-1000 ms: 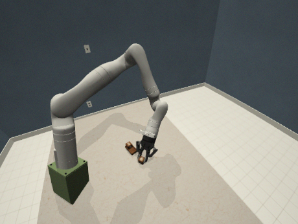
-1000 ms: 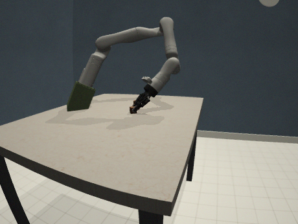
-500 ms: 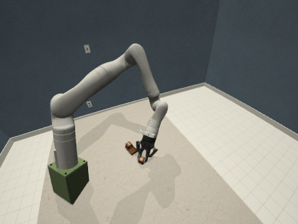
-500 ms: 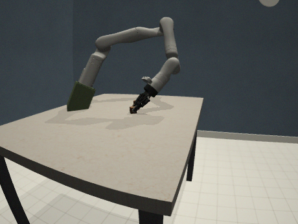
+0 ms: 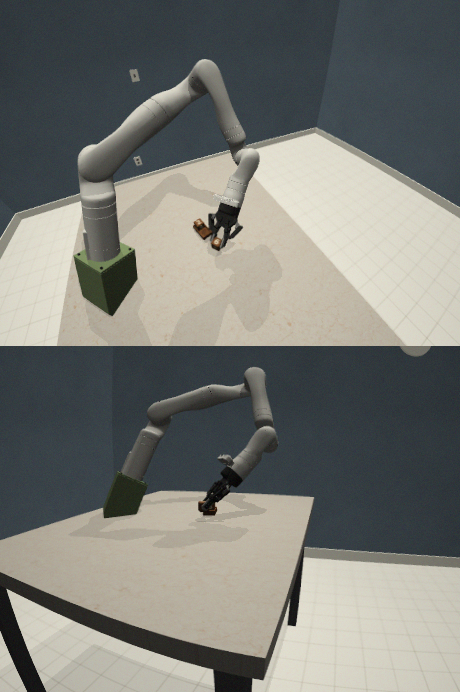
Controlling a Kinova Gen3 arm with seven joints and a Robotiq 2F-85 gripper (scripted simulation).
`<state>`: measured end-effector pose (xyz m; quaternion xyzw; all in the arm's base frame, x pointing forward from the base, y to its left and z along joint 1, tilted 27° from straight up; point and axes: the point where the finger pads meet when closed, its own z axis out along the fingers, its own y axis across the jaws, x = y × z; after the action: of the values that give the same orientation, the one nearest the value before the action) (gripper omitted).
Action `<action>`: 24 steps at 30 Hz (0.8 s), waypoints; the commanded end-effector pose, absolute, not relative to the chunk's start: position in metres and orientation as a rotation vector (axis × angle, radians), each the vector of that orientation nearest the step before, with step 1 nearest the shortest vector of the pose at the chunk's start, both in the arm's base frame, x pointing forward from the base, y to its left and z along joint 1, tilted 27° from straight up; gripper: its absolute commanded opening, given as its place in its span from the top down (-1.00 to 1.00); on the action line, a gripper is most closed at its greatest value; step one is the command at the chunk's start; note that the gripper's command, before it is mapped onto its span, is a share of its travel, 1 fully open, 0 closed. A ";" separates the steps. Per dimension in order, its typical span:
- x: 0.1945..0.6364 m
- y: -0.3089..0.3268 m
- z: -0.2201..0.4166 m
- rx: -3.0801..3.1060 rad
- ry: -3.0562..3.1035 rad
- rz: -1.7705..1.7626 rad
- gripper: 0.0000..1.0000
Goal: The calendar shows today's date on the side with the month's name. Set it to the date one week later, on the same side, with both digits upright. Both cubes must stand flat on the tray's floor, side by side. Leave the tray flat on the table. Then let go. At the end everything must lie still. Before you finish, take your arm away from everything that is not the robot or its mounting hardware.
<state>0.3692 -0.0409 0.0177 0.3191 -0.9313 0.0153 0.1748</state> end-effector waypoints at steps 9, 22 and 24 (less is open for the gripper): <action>0.363 -0.049 0.050 0.905 -2.656 0.044 0.43; 0.362 -0.051 0.054 0.905 -2.656 0.044 0.43; 0.362 -0.051 0.054 0.905 -2.656 0.044 0.43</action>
<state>0.3619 -0.0505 0.0530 0.3184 -0.9329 0.0152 0.1676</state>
